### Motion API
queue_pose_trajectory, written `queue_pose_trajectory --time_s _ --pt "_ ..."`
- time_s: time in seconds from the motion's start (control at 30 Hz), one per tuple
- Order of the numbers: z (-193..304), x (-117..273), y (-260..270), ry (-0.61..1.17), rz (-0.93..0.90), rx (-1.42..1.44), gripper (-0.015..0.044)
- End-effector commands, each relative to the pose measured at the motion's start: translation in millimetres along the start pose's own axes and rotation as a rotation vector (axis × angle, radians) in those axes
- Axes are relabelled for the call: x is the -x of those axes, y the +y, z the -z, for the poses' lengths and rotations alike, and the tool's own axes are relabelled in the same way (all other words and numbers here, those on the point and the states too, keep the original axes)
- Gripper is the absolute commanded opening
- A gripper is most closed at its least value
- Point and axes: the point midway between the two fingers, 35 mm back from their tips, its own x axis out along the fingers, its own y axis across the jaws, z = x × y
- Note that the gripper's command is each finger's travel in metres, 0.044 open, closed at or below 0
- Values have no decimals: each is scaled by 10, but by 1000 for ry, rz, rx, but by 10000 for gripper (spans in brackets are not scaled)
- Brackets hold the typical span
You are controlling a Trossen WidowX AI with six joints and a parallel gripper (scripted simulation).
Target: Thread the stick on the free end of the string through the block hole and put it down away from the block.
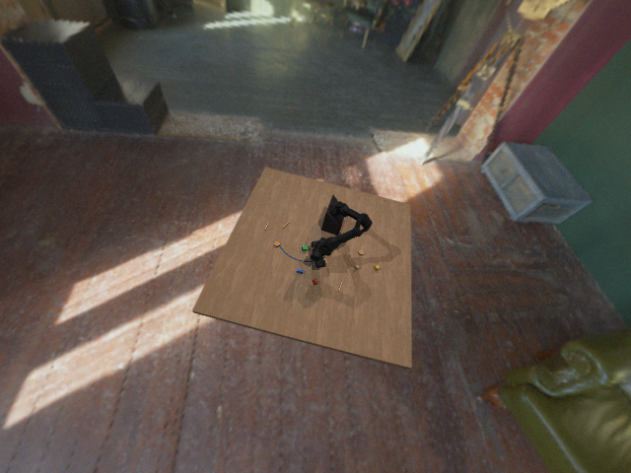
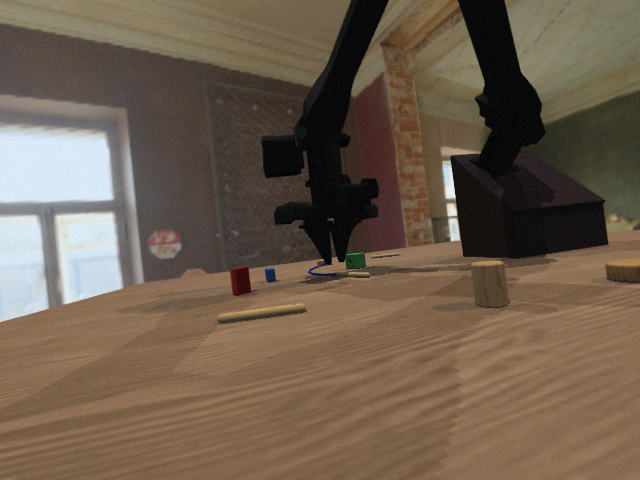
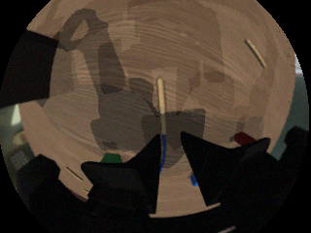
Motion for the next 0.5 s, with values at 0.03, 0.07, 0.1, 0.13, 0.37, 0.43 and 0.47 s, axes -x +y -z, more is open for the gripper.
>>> queue_pose_trajectory --time_s 0.03,0.07,0.1,0.13,0.37,0.43,0.47 --pt "-8 -114 60 -11 -8 -19 123" --pt "-9 -130 60 -11 -8 -19 123" --pt "-10 -146 61 -12 -8 -19 123" --pt "-12 -162 62 -12 -8 -19 123" --pt "-19 -234 67 -13 -7 -19 123" --pt "-19 -234 67 -13 -7 -19 123" --pt "-19 -234 67 -13 -7 -19 123"
